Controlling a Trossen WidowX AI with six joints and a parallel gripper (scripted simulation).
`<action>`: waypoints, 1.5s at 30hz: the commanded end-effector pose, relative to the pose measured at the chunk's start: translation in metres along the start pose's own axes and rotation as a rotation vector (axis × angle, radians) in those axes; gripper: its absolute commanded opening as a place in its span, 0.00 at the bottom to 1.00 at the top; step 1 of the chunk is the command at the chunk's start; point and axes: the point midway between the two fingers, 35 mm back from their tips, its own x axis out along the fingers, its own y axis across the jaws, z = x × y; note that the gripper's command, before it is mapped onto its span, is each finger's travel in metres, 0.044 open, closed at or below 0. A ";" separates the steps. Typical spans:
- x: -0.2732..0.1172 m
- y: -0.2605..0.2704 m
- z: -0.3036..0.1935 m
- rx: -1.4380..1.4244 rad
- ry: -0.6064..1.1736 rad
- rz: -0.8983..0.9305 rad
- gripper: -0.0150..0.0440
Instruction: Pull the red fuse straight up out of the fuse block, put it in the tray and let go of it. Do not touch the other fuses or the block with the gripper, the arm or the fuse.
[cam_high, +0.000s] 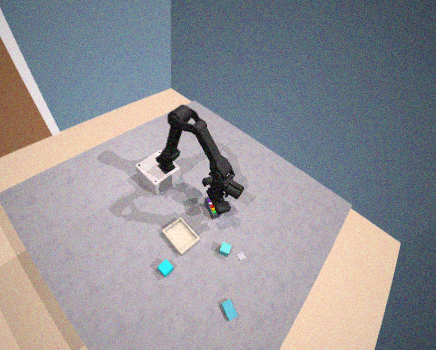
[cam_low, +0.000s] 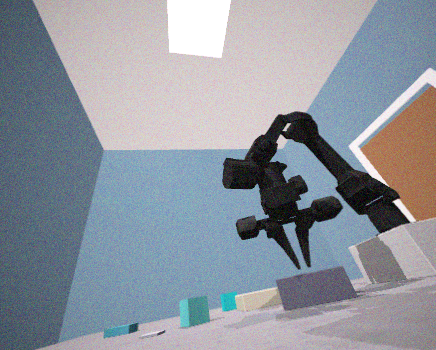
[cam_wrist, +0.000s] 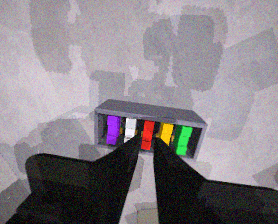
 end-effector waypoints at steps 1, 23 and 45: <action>0.005 0.000 -0.001 0.001 0.004 0.001 0.36; 0.012 0.000 -0.001 0.001 0.004 0.001 0.36; 0.014 0.001 -0.001 0.002 0.002 0.003 0.25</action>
